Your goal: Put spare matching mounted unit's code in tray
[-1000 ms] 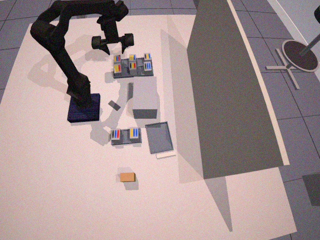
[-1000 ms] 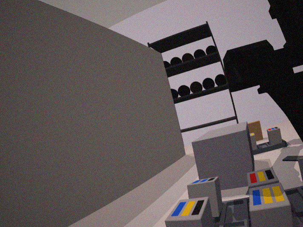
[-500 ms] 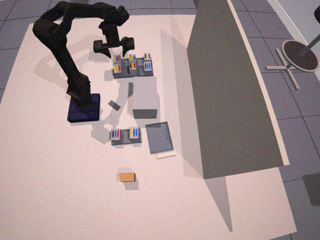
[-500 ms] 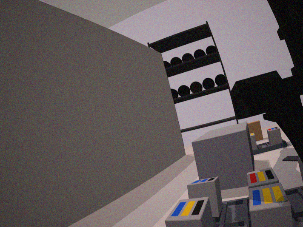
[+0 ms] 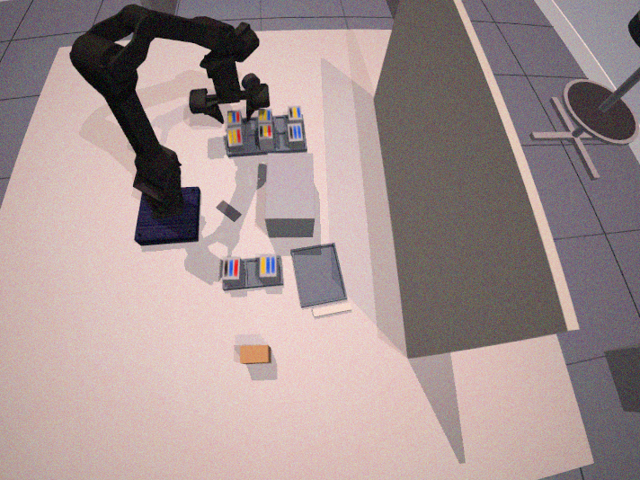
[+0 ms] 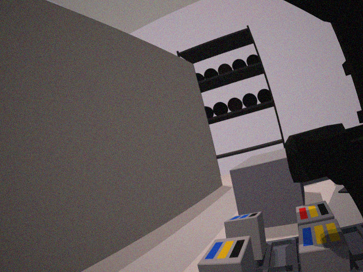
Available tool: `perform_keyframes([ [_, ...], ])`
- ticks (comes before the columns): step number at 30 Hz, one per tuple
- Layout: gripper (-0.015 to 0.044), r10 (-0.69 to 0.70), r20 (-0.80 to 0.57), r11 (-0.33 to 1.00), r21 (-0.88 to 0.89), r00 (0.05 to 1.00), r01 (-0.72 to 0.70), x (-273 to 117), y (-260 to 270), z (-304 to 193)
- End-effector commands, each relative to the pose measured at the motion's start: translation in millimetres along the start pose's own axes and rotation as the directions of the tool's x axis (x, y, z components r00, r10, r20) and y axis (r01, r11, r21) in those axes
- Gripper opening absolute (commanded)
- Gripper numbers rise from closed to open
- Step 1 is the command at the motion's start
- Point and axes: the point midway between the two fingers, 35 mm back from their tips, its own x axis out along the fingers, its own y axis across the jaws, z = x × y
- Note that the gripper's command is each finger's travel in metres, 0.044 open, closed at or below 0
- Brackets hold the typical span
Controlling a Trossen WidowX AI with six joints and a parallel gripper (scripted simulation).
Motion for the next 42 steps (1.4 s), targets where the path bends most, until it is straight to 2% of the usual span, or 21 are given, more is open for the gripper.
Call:
perform_keyframes([
  [1,0.03,0.004,-0.009,1.0,-0.003,1.0,-0.004,7.7,1.6,-3.0],
  [19,0.03,0.004,-0.01,1.0,-0.003,1.0,-0.004,14.9,2.2,-4.1],
  [24,0.0169,0.004,-0.007,1.0,0.0,1.0,-0.004,13.9,2.0,-3.1],
  [31,0.0122,0.004,-0.007,1.0,0.0,1.0,-0.004,13.9,2.0,-3.1],
  [36,0.0,0.004,-0.007,1.0,0.0,1.0,-0.004,13.9,2.0,-3.1],
  [42,0.0,0.004,-0.007,1.0,0.0,1.0,-0.004,13.9,2.0,-3.1],
])
